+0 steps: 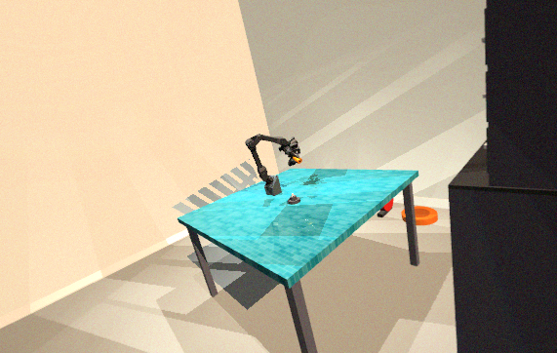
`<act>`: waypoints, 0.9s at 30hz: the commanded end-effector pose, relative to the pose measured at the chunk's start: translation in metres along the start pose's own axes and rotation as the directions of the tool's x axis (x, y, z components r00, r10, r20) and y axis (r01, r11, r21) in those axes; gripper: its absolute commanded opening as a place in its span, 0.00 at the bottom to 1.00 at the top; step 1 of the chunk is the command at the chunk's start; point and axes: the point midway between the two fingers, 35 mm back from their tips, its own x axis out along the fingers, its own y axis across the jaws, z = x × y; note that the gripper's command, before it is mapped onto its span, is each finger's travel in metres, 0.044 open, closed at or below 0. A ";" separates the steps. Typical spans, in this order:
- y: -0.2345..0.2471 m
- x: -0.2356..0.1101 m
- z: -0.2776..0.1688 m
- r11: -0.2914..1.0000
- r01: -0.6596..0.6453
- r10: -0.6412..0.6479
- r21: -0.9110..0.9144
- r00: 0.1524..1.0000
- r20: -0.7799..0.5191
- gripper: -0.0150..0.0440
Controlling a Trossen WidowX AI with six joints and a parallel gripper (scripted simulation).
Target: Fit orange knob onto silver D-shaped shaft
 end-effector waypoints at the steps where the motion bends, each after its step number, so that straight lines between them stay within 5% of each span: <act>1: 0.004 0.005 0.000 0.999 -0.045 0.045 -0.004 0.999 -0.001 0.25; 14: 0.022 0.027 -0.001 0.925 -0.379 0.379 -0.003 0.925 -0.005 0.25; 27: 0.040 0.049 -0.002 0.750 -0.662 0.662 0.001 0.750 -0.007 0.25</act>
